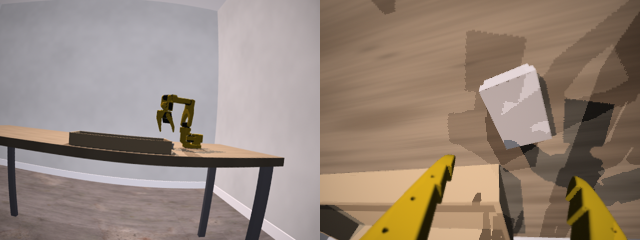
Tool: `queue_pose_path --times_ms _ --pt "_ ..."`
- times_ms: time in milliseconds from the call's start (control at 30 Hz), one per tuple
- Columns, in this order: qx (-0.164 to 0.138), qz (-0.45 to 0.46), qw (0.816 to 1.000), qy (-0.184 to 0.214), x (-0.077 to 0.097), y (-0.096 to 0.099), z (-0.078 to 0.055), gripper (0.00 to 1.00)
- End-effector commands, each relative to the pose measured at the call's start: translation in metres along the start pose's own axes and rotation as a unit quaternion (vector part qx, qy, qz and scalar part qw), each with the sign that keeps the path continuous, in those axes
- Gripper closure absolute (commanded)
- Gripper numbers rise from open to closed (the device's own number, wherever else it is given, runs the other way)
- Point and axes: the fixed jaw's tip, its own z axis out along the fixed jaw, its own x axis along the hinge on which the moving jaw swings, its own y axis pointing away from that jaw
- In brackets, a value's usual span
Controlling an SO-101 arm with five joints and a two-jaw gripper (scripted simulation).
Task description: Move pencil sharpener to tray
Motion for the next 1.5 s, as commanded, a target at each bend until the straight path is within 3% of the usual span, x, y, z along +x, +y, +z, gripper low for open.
queue_pose_path --times_ms 0,567,1467 --pt "-0.001 -0.058 0.998 0.004 0.005 -0.003 0.0 0.65" --pt "0.016 -0.2 0.98 -0.012 0.011 -0.014 0.008 0.68" --pt "0.026 -0.269 0.962 -0.019 0.013 -0.019 0.011 0.7"
